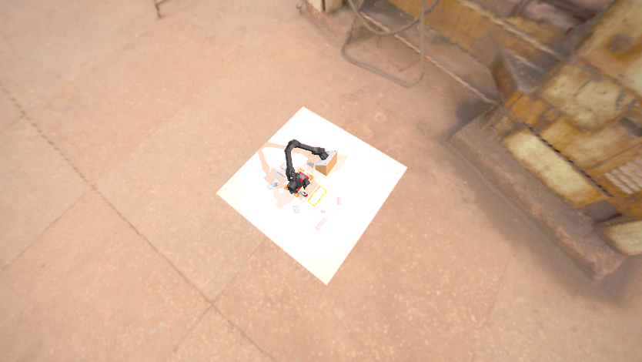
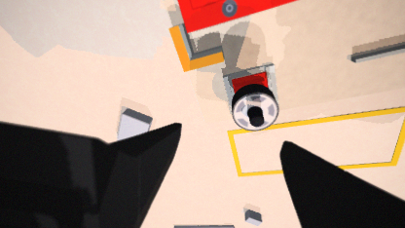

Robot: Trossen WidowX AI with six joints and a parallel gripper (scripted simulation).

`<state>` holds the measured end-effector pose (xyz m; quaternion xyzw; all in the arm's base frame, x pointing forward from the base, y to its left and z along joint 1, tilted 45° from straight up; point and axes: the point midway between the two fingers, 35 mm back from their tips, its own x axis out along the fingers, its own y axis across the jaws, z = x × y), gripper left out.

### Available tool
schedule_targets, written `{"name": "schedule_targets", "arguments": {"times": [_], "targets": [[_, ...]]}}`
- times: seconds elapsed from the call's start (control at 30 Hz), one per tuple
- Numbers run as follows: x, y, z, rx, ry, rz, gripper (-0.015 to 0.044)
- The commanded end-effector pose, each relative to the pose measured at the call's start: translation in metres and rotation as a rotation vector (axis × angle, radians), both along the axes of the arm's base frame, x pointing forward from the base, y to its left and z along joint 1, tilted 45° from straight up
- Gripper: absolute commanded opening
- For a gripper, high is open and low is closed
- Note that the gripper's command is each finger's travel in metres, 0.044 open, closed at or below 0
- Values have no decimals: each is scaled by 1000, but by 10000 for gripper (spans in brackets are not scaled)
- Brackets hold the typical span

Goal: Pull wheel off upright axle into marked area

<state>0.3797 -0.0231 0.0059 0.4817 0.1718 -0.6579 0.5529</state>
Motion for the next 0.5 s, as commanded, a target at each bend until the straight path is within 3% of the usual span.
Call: {"name": "schedule_targets", "arguments": {"times": [0.0,0.47], "targets": [[-18,19,-9,-157,243,191,300],[-14,23,-16,-191,293,232,300]]}}
